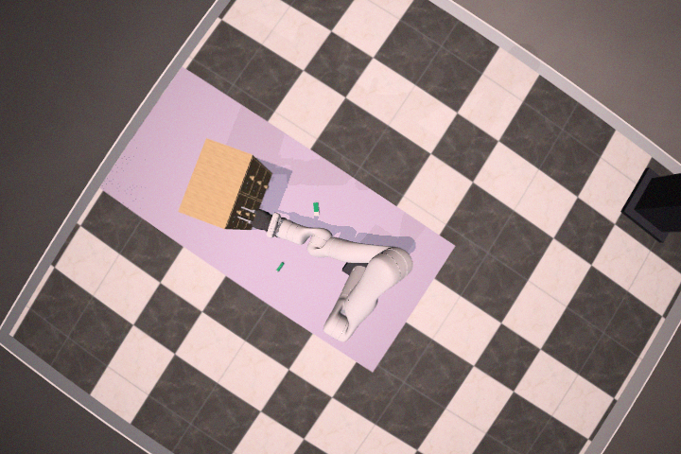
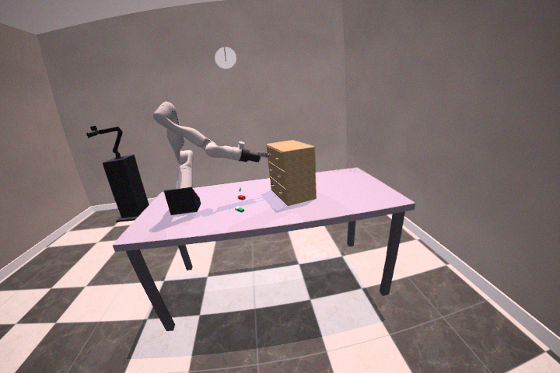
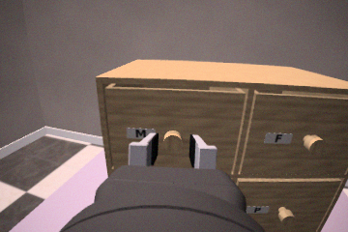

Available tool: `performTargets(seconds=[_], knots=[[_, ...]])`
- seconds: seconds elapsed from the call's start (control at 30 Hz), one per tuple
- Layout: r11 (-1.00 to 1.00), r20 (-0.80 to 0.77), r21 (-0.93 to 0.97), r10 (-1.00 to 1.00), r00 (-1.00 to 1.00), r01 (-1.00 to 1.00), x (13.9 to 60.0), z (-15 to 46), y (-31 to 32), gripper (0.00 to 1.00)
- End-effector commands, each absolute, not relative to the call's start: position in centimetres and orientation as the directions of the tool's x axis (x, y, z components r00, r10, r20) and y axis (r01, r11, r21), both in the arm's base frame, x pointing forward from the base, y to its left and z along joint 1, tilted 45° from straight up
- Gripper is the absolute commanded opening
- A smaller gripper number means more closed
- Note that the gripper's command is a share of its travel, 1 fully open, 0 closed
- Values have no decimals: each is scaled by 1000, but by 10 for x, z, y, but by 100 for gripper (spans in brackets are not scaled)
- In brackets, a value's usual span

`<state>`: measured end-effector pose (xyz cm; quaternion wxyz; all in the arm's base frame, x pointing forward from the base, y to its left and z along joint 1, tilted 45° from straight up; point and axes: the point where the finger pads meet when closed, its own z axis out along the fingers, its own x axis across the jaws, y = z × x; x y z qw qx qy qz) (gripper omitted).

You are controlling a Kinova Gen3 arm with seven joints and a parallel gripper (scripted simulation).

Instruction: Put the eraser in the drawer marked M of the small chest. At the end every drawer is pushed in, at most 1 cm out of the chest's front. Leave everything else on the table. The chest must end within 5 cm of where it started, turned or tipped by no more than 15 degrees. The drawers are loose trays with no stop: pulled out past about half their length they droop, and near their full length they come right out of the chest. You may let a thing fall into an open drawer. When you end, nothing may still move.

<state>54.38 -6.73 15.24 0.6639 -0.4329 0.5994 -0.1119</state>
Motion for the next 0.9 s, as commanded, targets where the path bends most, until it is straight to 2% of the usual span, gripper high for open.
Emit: performTargets(seconds=[0.0,0.87], knots=[[598,-694,-714,-672,258,-364,551,155,-67,67],[598,-695,-713,-670,259,-366,553,156,-66,67]])
